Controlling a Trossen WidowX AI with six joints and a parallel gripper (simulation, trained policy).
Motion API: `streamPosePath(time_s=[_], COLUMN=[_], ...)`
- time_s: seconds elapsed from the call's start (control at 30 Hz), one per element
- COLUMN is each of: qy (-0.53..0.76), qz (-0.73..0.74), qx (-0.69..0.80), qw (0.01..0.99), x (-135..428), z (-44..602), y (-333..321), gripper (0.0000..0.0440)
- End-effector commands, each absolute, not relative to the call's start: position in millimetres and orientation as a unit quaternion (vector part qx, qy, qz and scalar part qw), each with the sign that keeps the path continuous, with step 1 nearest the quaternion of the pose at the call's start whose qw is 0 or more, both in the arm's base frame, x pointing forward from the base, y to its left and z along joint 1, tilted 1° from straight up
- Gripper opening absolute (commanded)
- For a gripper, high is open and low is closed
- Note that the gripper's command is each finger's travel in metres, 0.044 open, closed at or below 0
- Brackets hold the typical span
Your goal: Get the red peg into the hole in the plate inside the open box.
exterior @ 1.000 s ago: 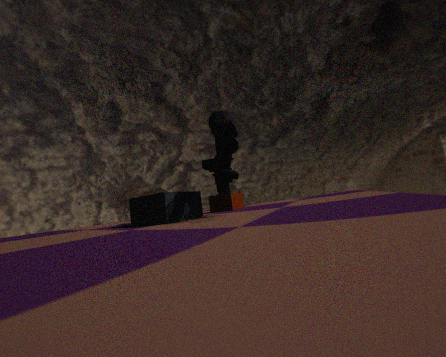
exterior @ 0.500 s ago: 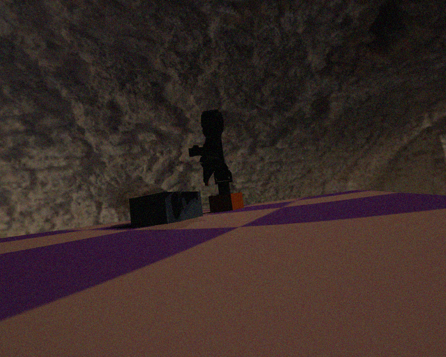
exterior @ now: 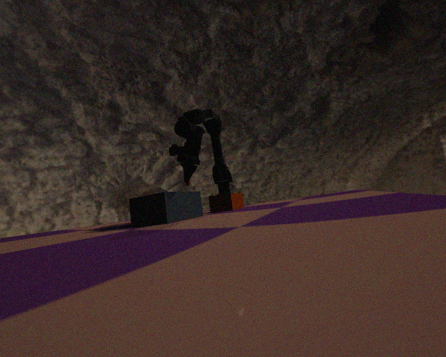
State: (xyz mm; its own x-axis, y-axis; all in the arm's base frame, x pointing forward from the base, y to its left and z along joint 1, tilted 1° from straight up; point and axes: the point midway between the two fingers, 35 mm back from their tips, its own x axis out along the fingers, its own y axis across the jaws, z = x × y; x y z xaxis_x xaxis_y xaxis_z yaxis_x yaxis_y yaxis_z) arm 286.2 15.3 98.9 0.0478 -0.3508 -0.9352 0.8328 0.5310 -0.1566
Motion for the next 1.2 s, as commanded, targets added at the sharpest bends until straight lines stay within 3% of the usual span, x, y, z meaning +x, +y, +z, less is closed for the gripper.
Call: streamPosePath(time_s=[0.0, 0.7, 0.77, 0.93, 1.07, 1.17], qy=[0.533, 0.572, 0.582, 0.601, 0.606, 0.608], qz=[-0.433, -0.374, -0.365, -0.348, -0.333, -0.325], qx=[0.23, 0.238, 0.235, 0.234, 0.228, 0.234], qw=[0.69, 0.69, 0.688, 0.68, 0.685, 0.685], x=[297.9, 339.8, 339.6, 340.6, 347.7, 355.3], z=[98.4, 53.6, 46.5, 30.9, 30.5, 33.6], y=[-0.1, -60.3, -61.2, -63.6, -70.4, -72.4], gripper=[0.0, 0.0002, 0.0024, 0.0141, 0.0168, 0.0244])
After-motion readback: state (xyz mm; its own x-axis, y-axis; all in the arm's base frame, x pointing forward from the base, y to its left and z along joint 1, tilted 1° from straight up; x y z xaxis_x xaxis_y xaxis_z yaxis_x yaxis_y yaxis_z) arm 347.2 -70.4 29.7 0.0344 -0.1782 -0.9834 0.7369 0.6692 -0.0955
